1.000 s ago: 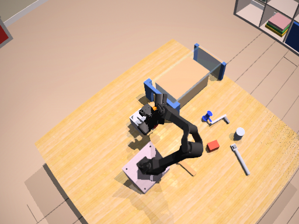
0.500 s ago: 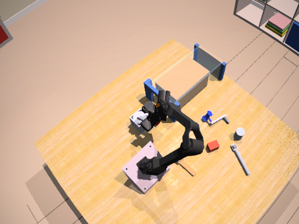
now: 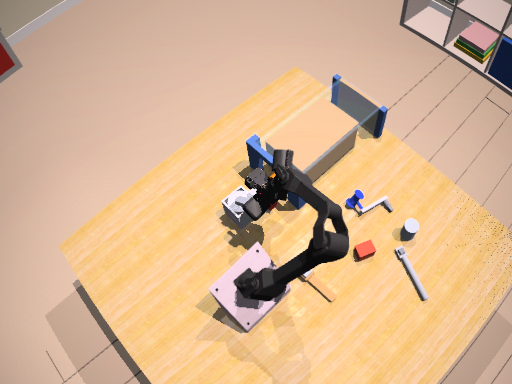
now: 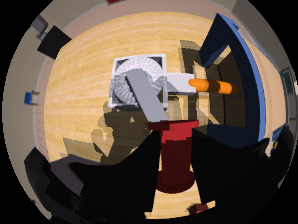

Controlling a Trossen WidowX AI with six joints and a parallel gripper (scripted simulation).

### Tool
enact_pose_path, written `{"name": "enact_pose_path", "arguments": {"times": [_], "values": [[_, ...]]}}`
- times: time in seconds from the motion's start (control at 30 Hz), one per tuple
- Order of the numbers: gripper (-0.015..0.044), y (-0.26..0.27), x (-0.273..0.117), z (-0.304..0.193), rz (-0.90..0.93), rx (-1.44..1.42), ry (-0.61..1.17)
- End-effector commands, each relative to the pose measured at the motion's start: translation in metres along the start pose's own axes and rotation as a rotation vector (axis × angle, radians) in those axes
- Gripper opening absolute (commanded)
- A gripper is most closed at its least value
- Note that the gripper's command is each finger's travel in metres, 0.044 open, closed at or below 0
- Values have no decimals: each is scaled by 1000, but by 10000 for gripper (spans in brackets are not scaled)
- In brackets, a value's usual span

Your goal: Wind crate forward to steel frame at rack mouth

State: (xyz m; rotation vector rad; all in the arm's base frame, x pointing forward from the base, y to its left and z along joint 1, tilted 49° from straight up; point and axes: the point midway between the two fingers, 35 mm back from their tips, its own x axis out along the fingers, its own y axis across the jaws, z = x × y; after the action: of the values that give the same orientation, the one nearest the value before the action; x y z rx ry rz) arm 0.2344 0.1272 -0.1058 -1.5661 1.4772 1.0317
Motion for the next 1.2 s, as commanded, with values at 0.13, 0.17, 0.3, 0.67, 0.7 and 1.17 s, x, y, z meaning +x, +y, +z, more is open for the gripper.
{"name": "enact_pose_path", "arguments": {"times": [0.13,0.17,0.3,0.67,0.7,1.17], "values": [[0,-26,6,12,-41,20,-10],[0,-26,6,13,-41,20,-10],[0,-31,8,17,-41,20,-11],[0,-42,13,29,-42,20,-11],[0,-43,13,30,-42,20,-11],[0,-52,21,48,-43,21,-13]]}}
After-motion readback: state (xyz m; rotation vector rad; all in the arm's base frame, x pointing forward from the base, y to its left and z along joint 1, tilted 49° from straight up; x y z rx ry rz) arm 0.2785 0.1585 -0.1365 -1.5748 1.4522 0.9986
